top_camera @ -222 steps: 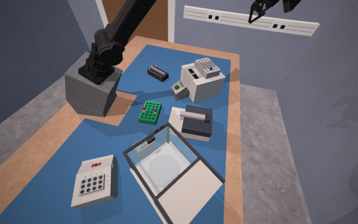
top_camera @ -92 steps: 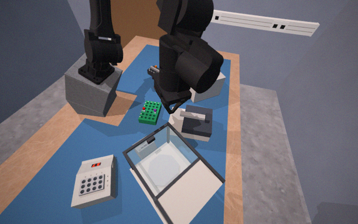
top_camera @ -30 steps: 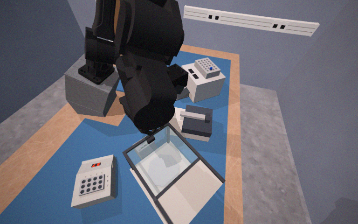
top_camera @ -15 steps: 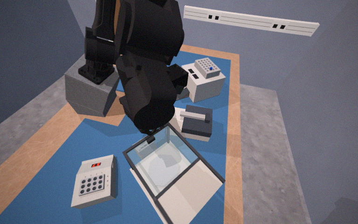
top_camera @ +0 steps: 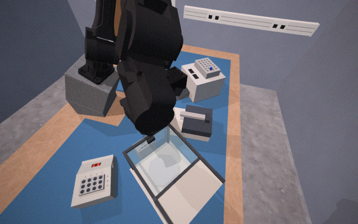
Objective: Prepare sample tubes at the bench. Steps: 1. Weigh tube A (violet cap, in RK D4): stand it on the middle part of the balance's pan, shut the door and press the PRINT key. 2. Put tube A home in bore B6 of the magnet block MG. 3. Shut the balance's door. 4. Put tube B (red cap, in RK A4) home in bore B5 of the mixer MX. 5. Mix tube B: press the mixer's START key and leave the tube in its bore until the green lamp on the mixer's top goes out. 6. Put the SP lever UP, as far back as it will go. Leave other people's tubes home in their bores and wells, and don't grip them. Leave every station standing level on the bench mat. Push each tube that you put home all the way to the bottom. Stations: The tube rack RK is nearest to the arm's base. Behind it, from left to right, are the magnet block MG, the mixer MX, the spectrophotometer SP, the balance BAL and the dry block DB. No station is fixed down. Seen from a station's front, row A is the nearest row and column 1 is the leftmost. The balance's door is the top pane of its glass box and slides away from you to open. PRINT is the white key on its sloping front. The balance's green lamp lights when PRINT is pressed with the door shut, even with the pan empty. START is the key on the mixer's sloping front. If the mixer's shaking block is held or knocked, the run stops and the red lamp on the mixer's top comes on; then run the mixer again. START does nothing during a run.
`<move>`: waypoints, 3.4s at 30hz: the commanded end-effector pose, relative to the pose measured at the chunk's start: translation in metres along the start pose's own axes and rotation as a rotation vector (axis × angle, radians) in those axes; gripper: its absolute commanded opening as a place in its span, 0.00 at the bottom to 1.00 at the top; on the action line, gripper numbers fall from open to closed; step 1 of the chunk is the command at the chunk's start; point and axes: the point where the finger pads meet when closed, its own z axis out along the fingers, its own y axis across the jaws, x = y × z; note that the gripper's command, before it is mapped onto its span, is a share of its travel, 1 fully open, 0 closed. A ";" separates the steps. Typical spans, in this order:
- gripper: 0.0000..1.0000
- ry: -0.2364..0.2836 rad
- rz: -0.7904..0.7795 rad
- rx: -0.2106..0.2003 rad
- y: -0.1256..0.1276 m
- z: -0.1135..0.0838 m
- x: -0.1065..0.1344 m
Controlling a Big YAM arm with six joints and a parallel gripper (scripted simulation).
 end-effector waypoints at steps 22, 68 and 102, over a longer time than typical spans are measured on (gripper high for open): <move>0.30 0.002 0.003 0.004 -0.004 0.040 -0.001; 0.30 0.010 -0.007 0.034 -0.014 0.044 0.000; 0.06 0.010 -0.007 0.034 -0.014 0.044 0.000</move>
